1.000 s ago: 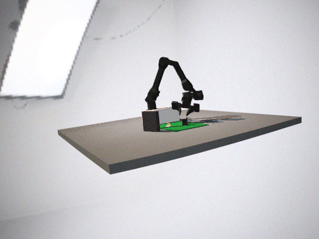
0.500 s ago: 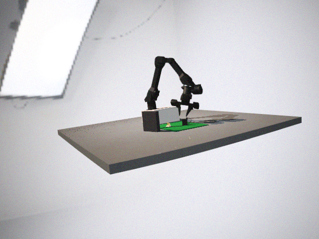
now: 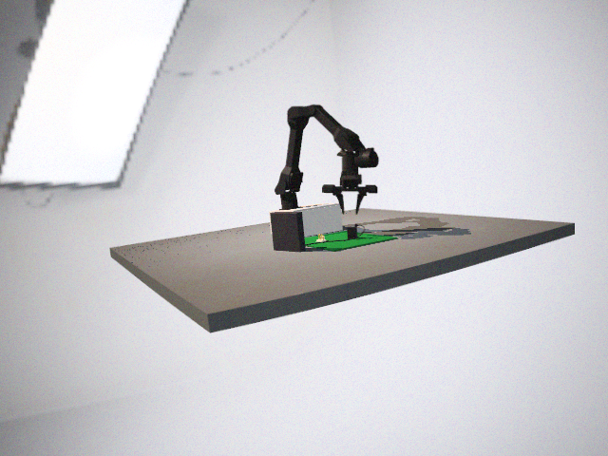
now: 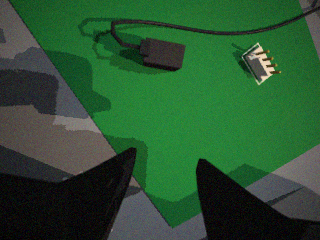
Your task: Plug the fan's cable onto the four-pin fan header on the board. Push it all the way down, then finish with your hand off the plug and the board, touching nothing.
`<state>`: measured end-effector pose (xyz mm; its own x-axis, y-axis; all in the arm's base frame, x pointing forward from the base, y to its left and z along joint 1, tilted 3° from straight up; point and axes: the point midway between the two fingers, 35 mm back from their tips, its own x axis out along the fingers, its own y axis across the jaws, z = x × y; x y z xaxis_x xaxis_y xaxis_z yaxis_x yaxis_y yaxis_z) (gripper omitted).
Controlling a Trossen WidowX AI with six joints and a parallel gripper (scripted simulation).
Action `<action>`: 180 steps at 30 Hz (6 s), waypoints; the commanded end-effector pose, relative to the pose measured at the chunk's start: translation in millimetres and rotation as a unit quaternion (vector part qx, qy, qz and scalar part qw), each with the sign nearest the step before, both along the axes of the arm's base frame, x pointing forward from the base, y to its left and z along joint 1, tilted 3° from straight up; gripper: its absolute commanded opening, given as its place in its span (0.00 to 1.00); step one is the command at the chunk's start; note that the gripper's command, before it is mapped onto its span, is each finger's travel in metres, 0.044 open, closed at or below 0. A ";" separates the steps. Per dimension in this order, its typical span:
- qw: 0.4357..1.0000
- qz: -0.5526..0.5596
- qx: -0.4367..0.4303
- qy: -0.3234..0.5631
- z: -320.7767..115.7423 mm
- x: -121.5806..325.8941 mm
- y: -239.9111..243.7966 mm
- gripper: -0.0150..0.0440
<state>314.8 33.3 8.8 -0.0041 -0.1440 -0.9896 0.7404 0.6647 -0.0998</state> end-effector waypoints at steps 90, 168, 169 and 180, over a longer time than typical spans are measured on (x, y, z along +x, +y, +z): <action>0.703 -0.709 0.040 -0.048 -61.6 49.8 -57.3 1.00; 0.993 -0.102 0.065 0.001 -10.5 18.7 -104.1 0.25; 0.994 -0.085 0.065 0.002 -10.5 17.8 -105.1 0.25; 0.992 0.105 0.067 0.018 -10.6 7.0 -116.3 0.25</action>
